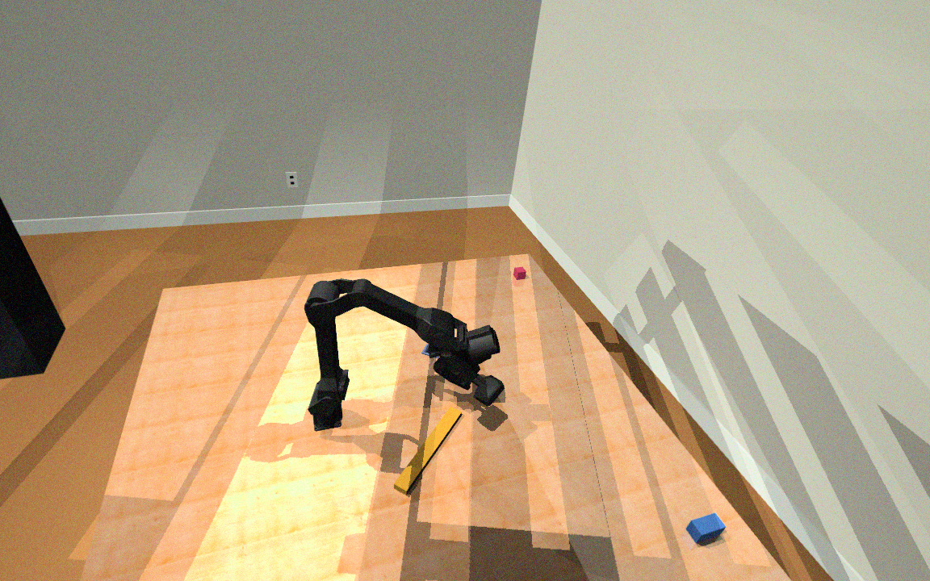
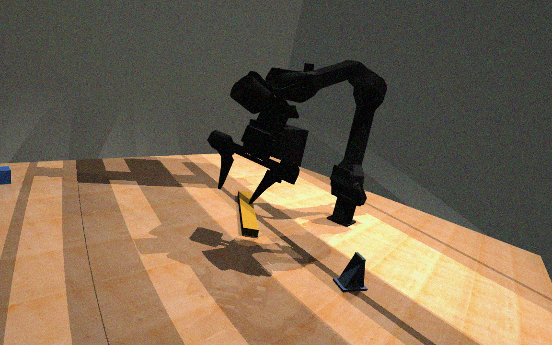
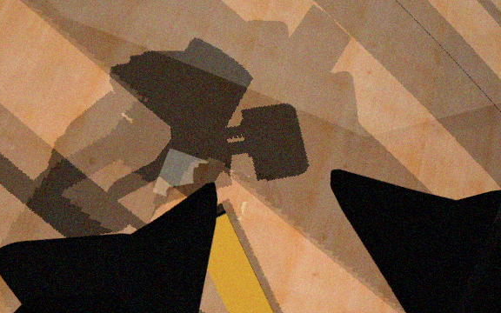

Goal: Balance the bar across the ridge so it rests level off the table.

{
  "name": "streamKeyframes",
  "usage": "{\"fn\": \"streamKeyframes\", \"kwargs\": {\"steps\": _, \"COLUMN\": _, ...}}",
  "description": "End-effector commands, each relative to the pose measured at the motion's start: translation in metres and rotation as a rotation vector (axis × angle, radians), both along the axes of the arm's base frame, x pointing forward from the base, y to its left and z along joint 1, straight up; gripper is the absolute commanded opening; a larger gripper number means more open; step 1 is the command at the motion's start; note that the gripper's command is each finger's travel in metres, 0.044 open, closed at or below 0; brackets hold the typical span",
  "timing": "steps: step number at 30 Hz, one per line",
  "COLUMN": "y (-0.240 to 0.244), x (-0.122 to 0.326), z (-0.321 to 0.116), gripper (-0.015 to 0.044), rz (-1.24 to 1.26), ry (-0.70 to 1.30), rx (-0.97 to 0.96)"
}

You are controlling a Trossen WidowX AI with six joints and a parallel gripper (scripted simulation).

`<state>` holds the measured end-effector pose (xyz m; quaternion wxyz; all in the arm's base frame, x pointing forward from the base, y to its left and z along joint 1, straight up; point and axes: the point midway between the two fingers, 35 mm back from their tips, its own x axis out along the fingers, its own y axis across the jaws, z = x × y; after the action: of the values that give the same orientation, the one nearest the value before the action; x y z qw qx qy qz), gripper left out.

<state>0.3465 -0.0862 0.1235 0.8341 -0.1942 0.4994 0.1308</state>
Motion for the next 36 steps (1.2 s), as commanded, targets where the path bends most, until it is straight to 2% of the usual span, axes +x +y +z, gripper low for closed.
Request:
{"fn": "streamKeyframes", "kwargs": {"steps": 1, "y": -0.021, "x": -0.02, "z": -0.003, "gripper": 0.0315, "rz": 0.033, "ry": 0.074, "rx": -0.054}}
{"fn": "streamKeyframes", "kwargs": {"steps": 11, "y": -0.059, "x": -0.074, "z": -0.009, "gripper": 0.0315, "rz": 0.131, "ry": 0.261, "rx": -0.122}}
{"fn": "streamKeyframes", "kwargs": {"steps": 22, "y": -0.084, "x": -0.138, "z": -0.007, "gripper": 0.0315, "rz": 0.273, "ry": 0.453, "rx": -0.116}}
{"fn": "streamKeyframes", "kwargs": {"steps": 29, "y": -0.085, "x": -0.141, "z": -0.01, "gripper": 0.0315, "rz": 0.282, "ry": 0.464, "rx": -0.113}}
{"fn": "streamKeyframes", "kwargs": {"steps": 36, "y": -0.086, "x": -0.141, "z": -0.047, "gripper": 0.0315, "rz": 0.282, "ry": 0.464, "rx": -0.113}}
